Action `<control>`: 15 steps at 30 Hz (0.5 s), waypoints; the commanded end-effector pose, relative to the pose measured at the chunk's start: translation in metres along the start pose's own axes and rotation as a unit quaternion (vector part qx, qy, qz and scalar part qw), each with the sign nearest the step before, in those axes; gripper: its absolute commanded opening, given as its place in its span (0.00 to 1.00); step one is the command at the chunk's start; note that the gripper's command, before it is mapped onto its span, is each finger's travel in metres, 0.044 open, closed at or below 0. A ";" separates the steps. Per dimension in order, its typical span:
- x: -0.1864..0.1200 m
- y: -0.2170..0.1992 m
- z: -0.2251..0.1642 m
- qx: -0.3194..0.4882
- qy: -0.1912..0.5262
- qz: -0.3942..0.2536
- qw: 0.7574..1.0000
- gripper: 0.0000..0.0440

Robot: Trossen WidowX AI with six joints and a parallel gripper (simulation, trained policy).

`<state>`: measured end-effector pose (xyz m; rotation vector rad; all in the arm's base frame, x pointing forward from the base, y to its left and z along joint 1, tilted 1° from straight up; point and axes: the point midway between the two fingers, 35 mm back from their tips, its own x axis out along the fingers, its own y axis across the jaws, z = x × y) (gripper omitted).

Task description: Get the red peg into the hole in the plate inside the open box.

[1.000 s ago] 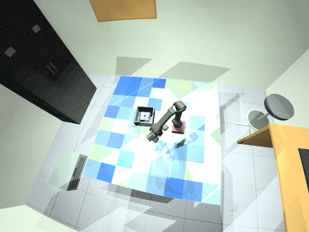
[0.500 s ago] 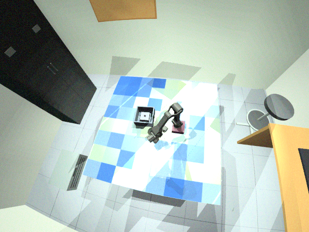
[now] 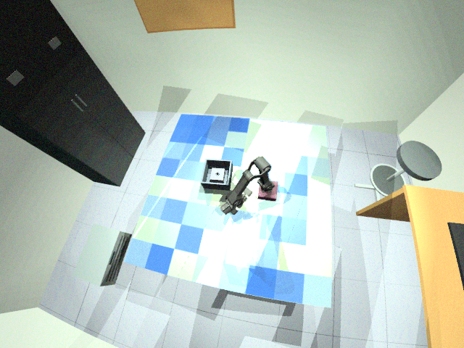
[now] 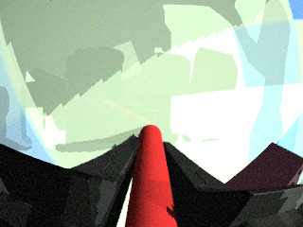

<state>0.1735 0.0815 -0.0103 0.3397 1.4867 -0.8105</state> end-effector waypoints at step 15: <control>-0.070 -0.010 0.053 0.010 -0.079 0.011 0.997 0.00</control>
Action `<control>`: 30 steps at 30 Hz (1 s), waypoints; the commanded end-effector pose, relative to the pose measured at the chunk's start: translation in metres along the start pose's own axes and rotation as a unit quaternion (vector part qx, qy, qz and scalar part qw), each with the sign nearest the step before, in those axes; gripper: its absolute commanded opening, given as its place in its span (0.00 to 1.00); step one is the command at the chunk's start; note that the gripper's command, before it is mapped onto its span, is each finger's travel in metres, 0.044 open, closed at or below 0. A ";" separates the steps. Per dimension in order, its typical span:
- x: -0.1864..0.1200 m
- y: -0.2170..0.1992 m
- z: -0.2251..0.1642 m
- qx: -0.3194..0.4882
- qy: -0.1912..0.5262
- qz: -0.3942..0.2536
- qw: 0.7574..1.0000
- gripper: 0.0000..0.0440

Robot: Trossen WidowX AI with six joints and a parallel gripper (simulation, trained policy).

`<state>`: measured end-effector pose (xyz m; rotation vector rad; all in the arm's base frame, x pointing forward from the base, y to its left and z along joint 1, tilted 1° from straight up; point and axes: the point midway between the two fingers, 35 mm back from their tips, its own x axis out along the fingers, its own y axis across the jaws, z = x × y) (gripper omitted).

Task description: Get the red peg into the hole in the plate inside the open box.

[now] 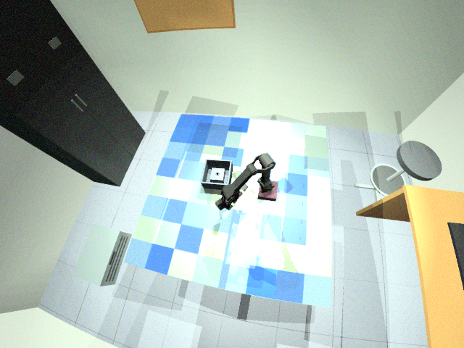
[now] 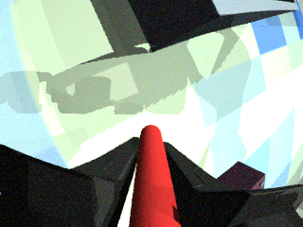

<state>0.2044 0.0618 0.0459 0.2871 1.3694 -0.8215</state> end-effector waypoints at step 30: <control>-0.027 -0.040 0.149 0.168 -0.069 0.019 0.983 0.00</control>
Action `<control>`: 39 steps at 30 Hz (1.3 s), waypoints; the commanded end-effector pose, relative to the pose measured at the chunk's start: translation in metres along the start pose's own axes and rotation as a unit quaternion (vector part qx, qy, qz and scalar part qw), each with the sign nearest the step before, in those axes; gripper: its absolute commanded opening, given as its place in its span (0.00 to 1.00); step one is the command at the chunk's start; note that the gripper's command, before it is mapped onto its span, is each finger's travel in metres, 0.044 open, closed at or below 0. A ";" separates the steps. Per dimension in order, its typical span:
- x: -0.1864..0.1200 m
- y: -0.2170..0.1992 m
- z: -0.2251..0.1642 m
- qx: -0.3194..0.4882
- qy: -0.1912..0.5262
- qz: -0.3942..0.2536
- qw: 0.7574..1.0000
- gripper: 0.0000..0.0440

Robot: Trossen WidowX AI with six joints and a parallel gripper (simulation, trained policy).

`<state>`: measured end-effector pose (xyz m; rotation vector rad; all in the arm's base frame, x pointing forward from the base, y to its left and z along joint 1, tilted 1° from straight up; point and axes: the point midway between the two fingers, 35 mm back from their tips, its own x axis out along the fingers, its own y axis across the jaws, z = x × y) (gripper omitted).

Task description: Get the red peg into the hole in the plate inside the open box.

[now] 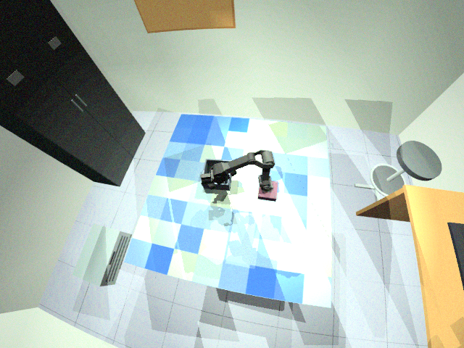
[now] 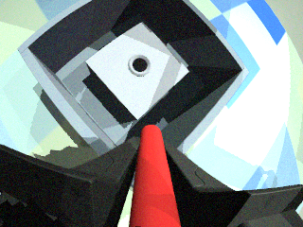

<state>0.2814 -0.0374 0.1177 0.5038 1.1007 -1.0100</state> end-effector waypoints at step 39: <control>0.101 0.029 0.074 -0.090 0.073 0.067 0.991 0.73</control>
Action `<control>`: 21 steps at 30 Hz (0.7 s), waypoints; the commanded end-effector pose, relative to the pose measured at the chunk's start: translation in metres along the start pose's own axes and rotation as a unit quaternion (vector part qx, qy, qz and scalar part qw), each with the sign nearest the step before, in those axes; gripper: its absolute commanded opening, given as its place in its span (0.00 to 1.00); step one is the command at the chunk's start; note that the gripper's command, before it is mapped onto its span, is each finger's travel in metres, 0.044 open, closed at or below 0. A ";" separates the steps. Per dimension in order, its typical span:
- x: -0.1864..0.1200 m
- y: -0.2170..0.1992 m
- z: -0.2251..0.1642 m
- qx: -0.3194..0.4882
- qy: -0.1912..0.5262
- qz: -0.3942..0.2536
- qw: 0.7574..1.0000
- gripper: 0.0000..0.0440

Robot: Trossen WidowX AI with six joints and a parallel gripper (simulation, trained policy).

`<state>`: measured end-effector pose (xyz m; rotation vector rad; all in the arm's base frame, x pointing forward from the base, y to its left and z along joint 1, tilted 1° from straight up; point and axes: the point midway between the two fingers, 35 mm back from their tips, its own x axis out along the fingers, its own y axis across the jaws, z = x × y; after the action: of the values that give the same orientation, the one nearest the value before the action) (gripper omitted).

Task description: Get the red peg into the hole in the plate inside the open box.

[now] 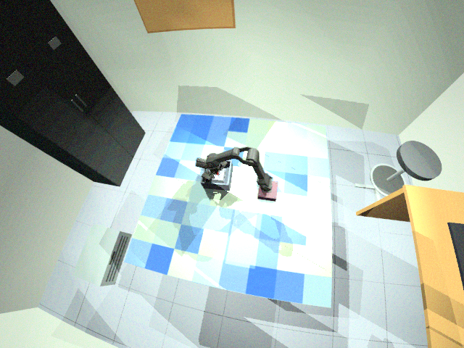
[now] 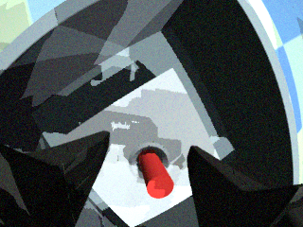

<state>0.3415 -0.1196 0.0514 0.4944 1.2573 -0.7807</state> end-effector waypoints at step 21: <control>-0.043 0.068 0.070 -0.025 -0.002 0.111 0.994 1.00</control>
<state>0.3792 -0.1276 0.0764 0.5419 1.3658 -0.6681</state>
